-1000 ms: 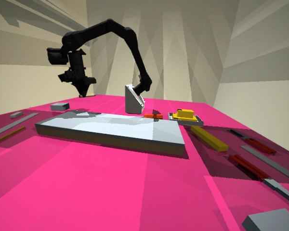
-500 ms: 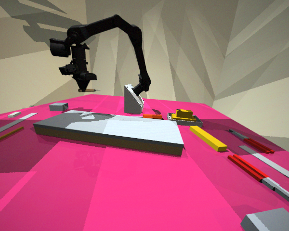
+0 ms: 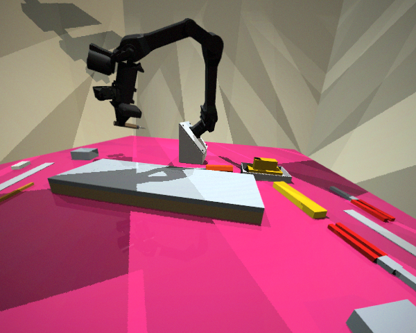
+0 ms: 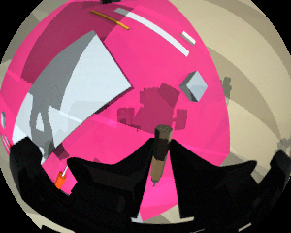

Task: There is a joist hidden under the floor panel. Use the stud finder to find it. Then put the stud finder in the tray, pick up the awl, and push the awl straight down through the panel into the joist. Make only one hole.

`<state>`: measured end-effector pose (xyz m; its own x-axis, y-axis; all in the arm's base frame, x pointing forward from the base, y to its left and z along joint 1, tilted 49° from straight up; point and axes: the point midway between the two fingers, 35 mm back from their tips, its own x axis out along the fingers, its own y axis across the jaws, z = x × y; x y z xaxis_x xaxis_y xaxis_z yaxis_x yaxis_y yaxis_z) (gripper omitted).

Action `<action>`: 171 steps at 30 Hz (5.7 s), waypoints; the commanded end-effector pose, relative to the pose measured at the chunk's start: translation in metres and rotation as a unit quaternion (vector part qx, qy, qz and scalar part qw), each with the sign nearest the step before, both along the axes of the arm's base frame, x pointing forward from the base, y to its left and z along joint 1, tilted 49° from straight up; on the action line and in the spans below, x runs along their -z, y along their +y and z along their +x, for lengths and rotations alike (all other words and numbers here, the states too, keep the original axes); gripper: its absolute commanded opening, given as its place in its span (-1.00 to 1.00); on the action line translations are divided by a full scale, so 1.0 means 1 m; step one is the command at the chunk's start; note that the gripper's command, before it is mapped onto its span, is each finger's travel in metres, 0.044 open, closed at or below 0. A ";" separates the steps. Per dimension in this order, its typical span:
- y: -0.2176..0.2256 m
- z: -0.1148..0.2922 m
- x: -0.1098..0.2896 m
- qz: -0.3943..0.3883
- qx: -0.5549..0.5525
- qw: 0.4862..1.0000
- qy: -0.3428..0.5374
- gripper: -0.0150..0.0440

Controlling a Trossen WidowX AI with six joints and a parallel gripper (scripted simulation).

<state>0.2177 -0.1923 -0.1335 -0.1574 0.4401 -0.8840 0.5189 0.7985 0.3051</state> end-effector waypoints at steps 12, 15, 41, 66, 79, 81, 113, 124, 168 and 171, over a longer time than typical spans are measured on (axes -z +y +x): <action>-0.014 -0.013 -0.022 -0.160 0.083 0.984 0.014 -0.49; -0.016 -0.016 -0.027 -0.190 0.103 0.976 0.013 -0.49; -0.026 -0.049 -0.075 -0.415 0.316 0.852 -0.048 -0.49; -0.016 0.022 -0.082 -0.461 0.384 0.797 -0.066 -0.49; 0.007 0.091 -0.081 -0.475 0.409 0.774 -0.088 -0.49; 0.012 0.100 -0.080 -0.476 0.415 0.770 -0.091 -0.49; 0.057 0.154 -0.067 -0.482 0.455 0.740 -0.115 -0.49; 0.067 0.153 -0.058 -0.482 0.455 0.741 -0.114 -0.49; 0.104 0.149 -0.026 -0.480 0.451 0.744 -0.112 -0.49; 0.104 0.149 -0.026 -0.480 0.451 0.744 -0.112 -0.49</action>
